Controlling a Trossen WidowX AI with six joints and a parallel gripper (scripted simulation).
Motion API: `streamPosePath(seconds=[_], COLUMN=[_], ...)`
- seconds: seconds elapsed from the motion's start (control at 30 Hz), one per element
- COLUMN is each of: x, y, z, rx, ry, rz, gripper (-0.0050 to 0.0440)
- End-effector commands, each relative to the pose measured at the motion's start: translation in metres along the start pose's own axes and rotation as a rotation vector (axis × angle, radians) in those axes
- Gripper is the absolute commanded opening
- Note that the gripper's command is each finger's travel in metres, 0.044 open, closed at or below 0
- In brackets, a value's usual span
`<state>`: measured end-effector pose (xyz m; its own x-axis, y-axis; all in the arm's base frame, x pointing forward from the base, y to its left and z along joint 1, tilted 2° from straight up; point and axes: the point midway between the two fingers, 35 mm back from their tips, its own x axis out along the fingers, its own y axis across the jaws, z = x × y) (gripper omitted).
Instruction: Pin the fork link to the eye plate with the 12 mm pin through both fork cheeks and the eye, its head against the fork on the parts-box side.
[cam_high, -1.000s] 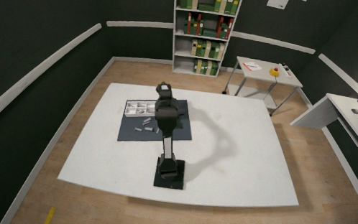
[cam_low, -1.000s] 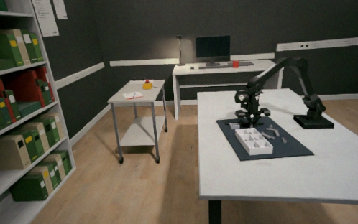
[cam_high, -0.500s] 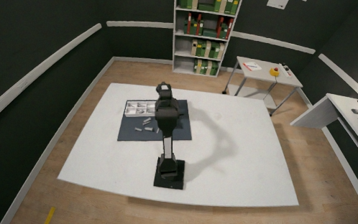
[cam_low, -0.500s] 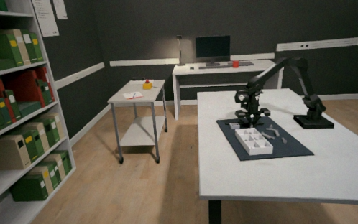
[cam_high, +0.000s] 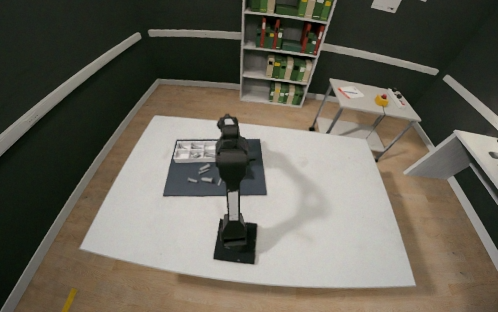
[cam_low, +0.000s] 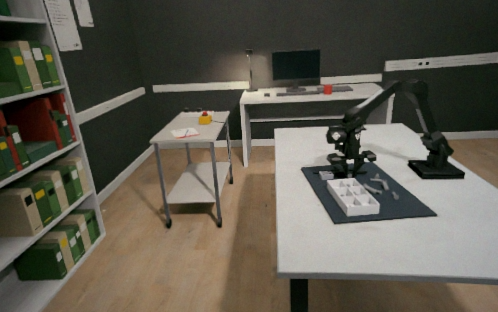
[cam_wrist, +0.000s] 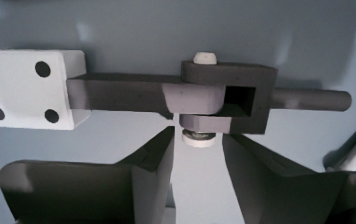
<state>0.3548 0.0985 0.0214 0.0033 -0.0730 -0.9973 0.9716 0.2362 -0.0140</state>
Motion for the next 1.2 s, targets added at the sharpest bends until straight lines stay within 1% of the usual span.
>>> streamPosePath(seconds=[0.0,0.93,1.17], x=[-0.0080,-0.0082,-0.0147], y=[0.0009,0.0010,0.0043], z=[0.0007,0.0007,0.0009], rx=[0.003,0.003,0.004], ry=[-0.002,-0.002,-0.001], rz=[0.021,0.021,0.038], gripper=[0.0150,0.0150,0.0150])
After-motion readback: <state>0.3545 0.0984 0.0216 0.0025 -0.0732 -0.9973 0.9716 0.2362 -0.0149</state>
